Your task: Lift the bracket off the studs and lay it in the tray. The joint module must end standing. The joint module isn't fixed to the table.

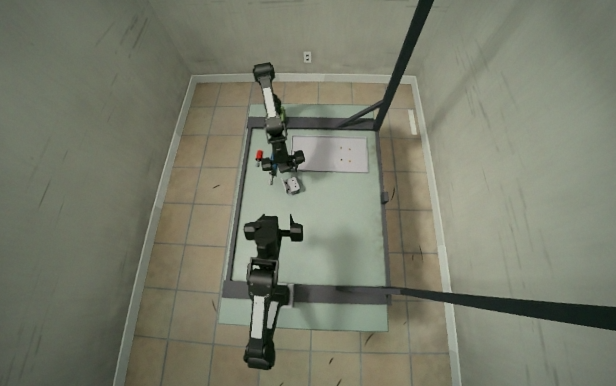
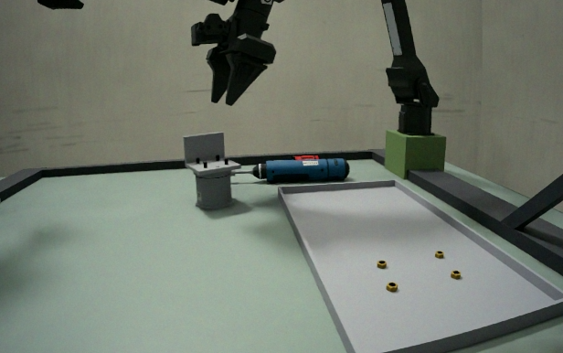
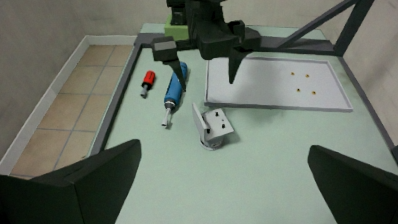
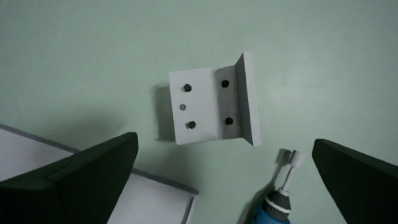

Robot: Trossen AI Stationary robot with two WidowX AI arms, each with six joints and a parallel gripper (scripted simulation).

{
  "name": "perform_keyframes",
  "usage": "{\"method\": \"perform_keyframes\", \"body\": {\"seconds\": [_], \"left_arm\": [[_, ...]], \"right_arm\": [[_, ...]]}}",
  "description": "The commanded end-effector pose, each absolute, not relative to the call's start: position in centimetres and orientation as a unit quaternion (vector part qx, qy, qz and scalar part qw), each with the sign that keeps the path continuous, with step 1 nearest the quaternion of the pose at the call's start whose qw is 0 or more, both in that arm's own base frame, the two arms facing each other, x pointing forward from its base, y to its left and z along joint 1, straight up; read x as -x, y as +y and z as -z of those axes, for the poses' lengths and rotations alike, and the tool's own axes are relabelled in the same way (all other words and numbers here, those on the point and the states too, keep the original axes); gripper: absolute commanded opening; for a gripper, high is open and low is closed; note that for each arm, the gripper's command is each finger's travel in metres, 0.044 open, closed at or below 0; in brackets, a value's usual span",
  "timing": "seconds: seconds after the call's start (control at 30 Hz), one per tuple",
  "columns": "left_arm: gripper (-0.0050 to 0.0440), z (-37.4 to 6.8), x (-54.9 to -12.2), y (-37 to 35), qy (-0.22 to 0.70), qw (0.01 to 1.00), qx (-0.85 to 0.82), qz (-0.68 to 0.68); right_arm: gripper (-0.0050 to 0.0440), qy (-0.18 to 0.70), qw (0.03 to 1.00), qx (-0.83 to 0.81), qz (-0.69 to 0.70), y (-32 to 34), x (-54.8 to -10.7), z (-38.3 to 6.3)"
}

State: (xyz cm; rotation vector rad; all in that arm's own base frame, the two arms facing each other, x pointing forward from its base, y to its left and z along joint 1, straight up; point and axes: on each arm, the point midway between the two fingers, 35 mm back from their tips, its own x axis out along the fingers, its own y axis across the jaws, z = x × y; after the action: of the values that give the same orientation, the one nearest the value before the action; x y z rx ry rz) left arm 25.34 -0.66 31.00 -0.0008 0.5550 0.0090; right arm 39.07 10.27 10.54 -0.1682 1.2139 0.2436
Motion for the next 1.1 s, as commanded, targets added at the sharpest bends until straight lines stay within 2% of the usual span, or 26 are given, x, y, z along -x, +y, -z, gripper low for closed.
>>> {"method": "perform_keyframes", "body": {"seconds": [0.0, 0.3, 0.53, 0.6, 0.8, 1.07], "left_arm": [[0.044, -31.9, -25.3, -0.6, 0.264, 0.964, 0.004, -0.005], [0.044, -31.5, -25.4, -0.6, 0.268, 0.963, 0.002, -0.005], [0.044, -31.5, -25.4, -0.6, 0.268, 0.963, 0.002, -0.005], [0.044, -31.5, -25.4, -0.6, 0.268, 0.963, 0.002, -0.005], [0.044, -31.5, -25.4, -0.6, 0.268, 0.963, 0.002, -0.005], [0.044, -31.5, -25.4, -0.6, 0.268, 0.963, 0.002, -0.005]], "right_arm": [[0.044, 0.556, 0.82, 0.079, -0.112, 10.2, -39.9, -11.6], [0.044, 0.555, 0.82, 0.078, -0.114, 10.3, -39.6, -11.7], [0.0272, 0.576, 0.804, 0.091, -0.116, 10.1, -40.7, -11.2], [0.0272, 0.576, 0.804, 0.091, -0.116, 10.1, -40.7, -11.2], [0.013, 0.626, 0.76, 0.121, -0.127, 9.6, -42.5, -10.1], [0.013, 0.669, 0.716, 0.143, -0.141, 9.1, -43.6, -8.8]]}}
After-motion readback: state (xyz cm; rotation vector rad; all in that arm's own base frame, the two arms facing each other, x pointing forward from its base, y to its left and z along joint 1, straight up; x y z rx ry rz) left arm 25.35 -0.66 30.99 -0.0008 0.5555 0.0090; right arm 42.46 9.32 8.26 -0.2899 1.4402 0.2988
